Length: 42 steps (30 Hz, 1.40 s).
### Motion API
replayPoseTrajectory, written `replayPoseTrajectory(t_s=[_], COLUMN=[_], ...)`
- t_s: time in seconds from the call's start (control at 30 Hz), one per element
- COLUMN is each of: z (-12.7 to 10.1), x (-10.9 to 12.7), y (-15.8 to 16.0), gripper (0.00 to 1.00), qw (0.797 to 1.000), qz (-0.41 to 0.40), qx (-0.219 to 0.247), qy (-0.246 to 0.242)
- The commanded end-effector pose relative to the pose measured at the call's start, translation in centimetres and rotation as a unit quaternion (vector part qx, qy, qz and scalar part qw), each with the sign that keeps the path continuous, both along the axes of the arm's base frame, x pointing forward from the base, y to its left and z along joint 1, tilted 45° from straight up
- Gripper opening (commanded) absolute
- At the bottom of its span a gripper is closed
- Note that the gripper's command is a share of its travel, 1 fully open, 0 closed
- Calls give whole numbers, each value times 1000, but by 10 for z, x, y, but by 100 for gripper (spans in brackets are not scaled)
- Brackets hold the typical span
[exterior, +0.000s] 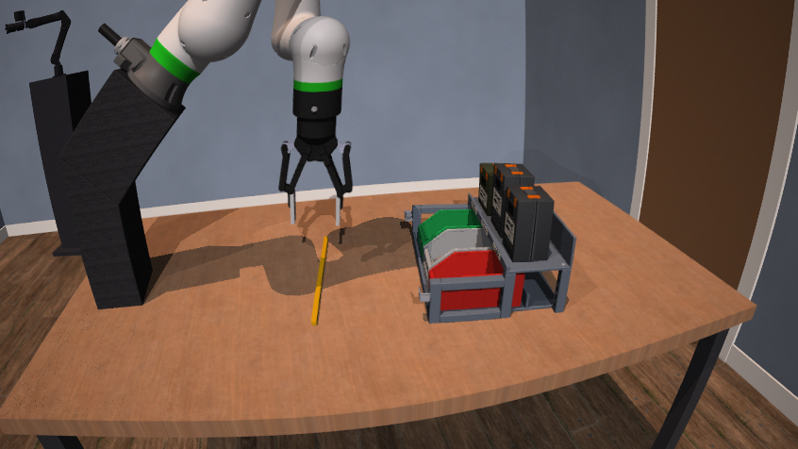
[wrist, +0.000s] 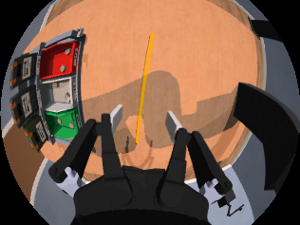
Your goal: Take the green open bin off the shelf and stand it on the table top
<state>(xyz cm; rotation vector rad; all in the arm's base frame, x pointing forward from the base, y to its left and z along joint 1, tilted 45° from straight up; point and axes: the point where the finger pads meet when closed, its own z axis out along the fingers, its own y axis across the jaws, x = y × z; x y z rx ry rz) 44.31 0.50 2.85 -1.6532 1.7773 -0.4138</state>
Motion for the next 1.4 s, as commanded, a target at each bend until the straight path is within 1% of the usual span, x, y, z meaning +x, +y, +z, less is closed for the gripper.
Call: replayPoseTrajectory(t_s=[0.0, 0.13, 0.53, 0.57, 0.7, 1.1, 1.13, 1.27, 1.37], z=[0, 0, 0, 0, 0, 0, 0, 0, 0], x=[0, 0, 0, 0, 0, 0, 0, 0, 0], y=[0, 1, 1, 0, 1, 1, 0, 1, 1], gripper=[57, 57, 57, 57, 57, 57, 57, 57, 57], qw=[1000, 998, 998, 1000, 998, 998, 1000, 998, 998], qz=[-9, -47, -47, -11, -47, -47, -13, -47, -47], qx=[-9, -45, -45, -12, -45, -45, -15, -45, -45], qy=[-4, -19, -19, 0, -19, -19, 5, -19, -19])
